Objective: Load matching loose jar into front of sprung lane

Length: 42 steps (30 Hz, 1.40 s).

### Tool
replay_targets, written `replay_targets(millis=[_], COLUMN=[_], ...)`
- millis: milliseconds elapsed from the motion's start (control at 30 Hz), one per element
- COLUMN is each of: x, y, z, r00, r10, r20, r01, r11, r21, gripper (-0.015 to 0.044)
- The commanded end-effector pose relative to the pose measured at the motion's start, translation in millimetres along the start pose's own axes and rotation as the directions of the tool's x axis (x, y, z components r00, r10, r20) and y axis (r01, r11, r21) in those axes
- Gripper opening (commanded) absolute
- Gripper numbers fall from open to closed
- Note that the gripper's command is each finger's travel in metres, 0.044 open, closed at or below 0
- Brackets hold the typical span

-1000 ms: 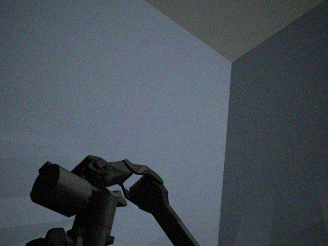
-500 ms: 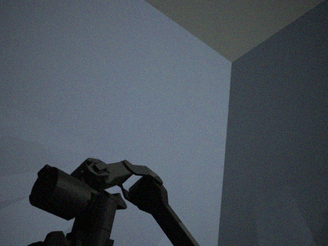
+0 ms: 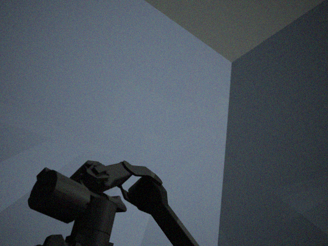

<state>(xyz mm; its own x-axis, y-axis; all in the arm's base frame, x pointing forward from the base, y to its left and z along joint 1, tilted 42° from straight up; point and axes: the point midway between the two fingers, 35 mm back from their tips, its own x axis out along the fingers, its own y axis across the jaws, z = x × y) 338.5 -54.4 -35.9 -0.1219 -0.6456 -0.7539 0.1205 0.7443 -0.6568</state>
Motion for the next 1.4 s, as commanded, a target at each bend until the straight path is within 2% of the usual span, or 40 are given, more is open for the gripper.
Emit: replay_targets(millis=[0,1367], x=[0.8,7.7], y=[-1.3,-1.4], z=[4.4,-0.2], r00=[1.0,1.0], r10=[-0.008,-0.009], r20=[0.018,0.018], r01=[0.008,0.009], r11=[1.0,1.0], r21=[0.007,0.007], gripper=[0.0,0.0])
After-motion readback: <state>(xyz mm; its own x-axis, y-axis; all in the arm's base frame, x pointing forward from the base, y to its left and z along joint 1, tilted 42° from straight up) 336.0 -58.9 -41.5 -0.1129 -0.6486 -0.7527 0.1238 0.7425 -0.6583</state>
